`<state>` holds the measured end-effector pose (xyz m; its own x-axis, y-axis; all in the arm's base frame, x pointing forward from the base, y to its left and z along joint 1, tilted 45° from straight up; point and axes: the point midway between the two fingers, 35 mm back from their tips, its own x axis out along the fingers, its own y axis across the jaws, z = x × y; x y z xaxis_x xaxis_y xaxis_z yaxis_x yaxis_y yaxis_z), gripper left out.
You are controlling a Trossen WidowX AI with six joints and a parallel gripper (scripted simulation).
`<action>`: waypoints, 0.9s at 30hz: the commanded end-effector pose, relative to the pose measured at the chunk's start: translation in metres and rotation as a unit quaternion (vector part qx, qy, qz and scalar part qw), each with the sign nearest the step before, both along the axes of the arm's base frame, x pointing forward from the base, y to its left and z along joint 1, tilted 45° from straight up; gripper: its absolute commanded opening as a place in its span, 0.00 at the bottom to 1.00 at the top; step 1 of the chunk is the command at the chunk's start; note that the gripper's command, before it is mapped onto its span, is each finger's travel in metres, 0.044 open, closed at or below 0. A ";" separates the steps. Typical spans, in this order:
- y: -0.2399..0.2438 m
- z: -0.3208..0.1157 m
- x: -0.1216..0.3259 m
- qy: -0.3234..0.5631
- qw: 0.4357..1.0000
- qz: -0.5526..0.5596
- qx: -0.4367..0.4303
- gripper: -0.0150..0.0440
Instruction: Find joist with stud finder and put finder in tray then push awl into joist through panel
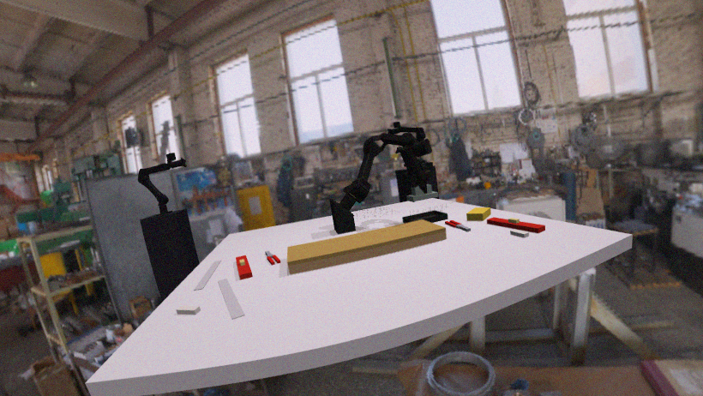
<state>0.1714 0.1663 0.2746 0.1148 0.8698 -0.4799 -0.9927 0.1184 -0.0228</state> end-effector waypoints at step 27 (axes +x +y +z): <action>0.028 -0.028 0.007 -0.005 1.000 0.002 -0.005 0.25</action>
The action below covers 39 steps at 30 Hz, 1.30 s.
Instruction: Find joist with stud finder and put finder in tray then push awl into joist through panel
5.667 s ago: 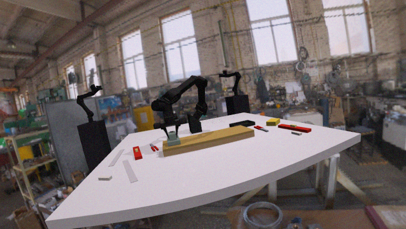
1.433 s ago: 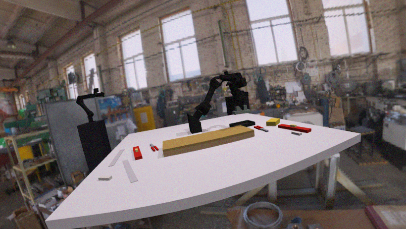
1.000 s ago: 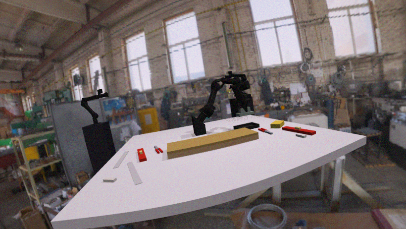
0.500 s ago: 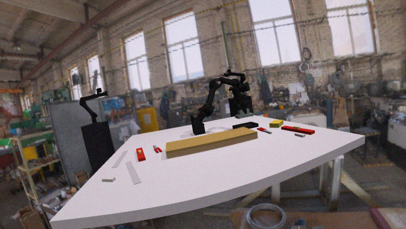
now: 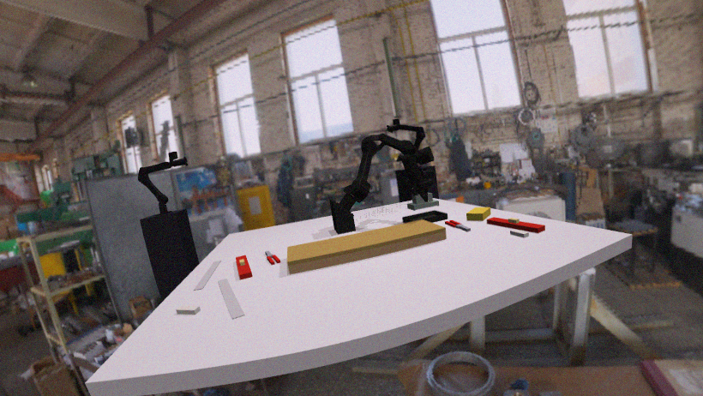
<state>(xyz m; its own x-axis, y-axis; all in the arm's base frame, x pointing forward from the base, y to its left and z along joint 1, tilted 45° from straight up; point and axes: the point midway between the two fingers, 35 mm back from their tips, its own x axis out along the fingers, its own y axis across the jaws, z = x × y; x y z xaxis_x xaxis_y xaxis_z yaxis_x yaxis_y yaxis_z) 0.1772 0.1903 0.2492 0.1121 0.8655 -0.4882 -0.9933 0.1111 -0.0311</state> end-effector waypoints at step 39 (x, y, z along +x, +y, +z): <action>0.042 -0.037 0.002 0.000 1.000 -0.004 0.010 0.25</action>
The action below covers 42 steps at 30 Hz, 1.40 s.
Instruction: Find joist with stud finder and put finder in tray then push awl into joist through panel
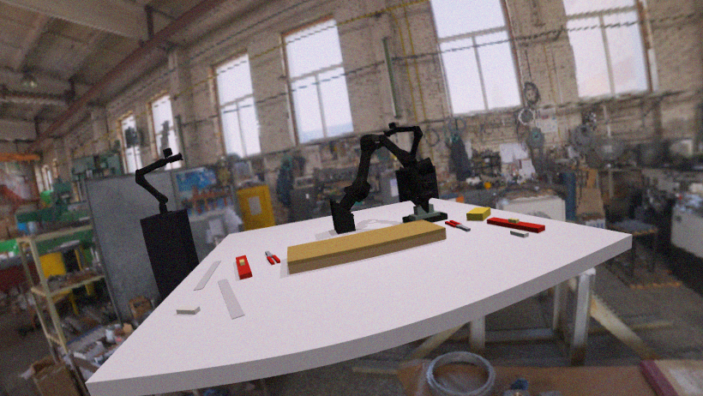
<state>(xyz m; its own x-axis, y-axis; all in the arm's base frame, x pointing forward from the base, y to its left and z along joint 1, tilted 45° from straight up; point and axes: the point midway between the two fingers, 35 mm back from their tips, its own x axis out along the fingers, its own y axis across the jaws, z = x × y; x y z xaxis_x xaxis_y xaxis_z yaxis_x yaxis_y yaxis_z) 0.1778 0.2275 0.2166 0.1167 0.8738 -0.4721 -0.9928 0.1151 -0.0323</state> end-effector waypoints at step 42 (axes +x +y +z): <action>-0.100 -0.019 0.076 0.151 0.977 -0.141 -0.059 1.00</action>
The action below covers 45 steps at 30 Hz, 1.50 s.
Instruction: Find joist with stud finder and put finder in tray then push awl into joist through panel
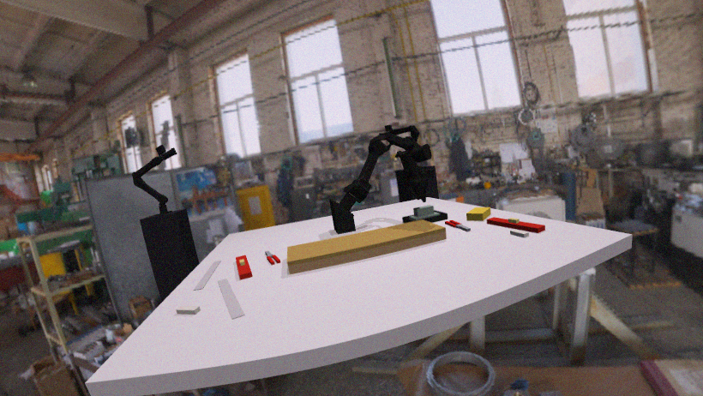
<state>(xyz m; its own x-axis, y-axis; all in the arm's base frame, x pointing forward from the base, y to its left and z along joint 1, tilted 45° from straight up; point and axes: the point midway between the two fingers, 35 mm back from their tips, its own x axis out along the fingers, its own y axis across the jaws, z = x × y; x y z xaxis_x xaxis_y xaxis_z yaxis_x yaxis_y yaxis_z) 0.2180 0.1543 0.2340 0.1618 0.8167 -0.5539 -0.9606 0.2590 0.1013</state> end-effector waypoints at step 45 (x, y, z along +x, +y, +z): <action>-0.259 -0.319 0.019 0.571 0.709 -0.414 0.003 1.00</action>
